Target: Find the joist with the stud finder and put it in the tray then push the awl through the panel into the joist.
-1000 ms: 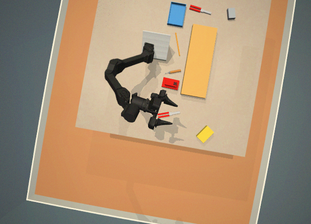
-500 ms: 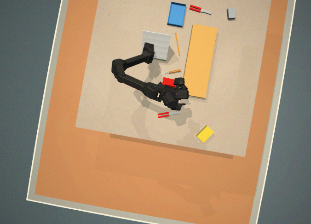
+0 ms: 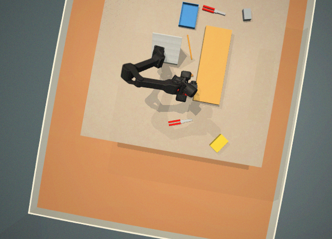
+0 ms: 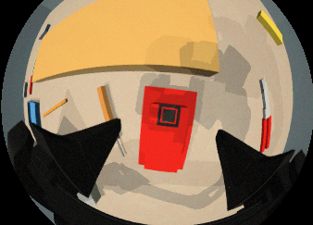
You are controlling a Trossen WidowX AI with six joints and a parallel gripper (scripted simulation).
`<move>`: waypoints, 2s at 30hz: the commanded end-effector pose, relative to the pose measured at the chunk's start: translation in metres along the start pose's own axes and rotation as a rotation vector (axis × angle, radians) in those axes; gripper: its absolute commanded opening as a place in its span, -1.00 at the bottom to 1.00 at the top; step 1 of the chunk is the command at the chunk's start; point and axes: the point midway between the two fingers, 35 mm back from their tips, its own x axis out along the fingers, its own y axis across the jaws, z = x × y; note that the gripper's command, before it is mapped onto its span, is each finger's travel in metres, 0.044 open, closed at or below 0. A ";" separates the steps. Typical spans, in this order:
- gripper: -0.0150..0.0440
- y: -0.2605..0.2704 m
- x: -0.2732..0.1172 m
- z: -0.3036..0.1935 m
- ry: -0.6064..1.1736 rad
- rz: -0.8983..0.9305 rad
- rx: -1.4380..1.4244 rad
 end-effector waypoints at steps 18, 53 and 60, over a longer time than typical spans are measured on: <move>1.00 0.003 0.008 -0.013 0.011 -0.005 0.008; 0.62 0.002 0.046 -0.026 0.009 -0.011 0.006; 0.46 0.002 0.046 -0.026 0.009 -0.011 0.006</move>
